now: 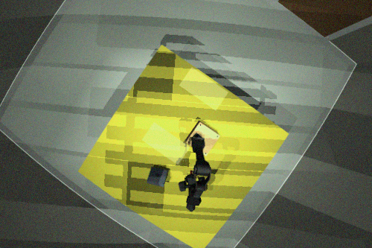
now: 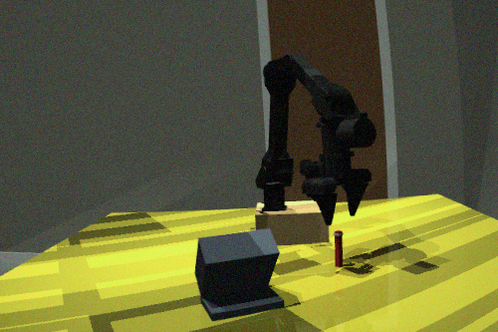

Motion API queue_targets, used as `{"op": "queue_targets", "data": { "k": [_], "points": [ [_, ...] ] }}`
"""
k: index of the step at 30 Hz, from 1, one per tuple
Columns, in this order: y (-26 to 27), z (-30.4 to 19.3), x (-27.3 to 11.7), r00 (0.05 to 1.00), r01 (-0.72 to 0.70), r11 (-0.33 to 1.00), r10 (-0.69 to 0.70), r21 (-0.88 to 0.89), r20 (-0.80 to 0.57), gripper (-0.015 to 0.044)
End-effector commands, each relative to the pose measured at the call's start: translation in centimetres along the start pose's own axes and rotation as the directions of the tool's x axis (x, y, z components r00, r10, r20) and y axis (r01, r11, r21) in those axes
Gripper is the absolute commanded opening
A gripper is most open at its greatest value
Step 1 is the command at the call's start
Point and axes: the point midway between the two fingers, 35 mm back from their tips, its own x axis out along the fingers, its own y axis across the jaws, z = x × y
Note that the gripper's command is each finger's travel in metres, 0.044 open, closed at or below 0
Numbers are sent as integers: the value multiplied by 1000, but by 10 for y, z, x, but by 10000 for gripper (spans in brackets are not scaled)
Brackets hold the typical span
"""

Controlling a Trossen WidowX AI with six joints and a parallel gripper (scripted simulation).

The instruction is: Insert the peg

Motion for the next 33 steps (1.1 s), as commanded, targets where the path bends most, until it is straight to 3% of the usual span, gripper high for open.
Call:
{"op": "queue_targets", "data": {
  "k": [1, 33],
  "points": [
    [4, 5, 3, 999, -2, 998, 0, 66, 32, 440],
    [4, 5, 46, 999, -2, 998, 0, 66, 32, 440]
  ]
}}
